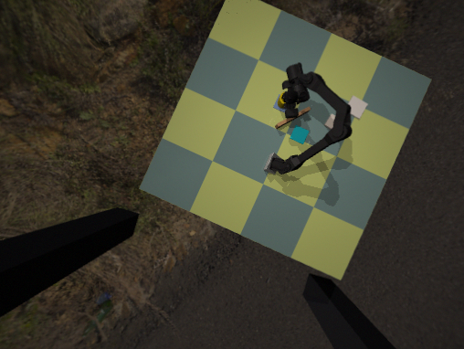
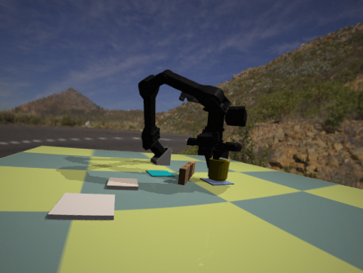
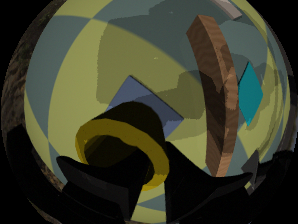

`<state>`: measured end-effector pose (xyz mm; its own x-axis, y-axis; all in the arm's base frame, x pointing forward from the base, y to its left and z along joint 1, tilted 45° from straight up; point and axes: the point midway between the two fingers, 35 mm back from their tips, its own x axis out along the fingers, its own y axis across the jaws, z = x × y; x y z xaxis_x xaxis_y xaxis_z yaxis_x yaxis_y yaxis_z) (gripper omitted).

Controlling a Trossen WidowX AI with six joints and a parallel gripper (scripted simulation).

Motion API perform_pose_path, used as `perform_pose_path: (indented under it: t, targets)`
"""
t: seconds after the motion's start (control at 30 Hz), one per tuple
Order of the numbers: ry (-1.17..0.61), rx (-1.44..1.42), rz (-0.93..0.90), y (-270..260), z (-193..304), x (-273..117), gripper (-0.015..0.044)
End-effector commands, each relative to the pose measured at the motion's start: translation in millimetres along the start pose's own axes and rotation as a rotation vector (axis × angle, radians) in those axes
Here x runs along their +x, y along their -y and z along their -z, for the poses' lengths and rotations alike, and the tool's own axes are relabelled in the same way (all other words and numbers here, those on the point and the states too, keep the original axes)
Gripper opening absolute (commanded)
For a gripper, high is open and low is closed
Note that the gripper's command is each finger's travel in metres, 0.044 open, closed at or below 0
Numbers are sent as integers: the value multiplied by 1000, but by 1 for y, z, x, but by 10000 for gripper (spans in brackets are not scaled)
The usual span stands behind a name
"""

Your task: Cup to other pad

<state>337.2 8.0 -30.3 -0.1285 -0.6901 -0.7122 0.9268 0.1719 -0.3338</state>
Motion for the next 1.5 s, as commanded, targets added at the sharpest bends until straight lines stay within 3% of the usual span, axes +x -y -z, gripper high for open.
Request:
perform_pose_path:
  t: [0.0,0.63,1.47]
  targets:
    - [-2,3,-10,-3,1,-15,0]
    - [0,-2,-12,-1,1,-69,0]
    - [3,-6,-8,3,-1,-65,0]
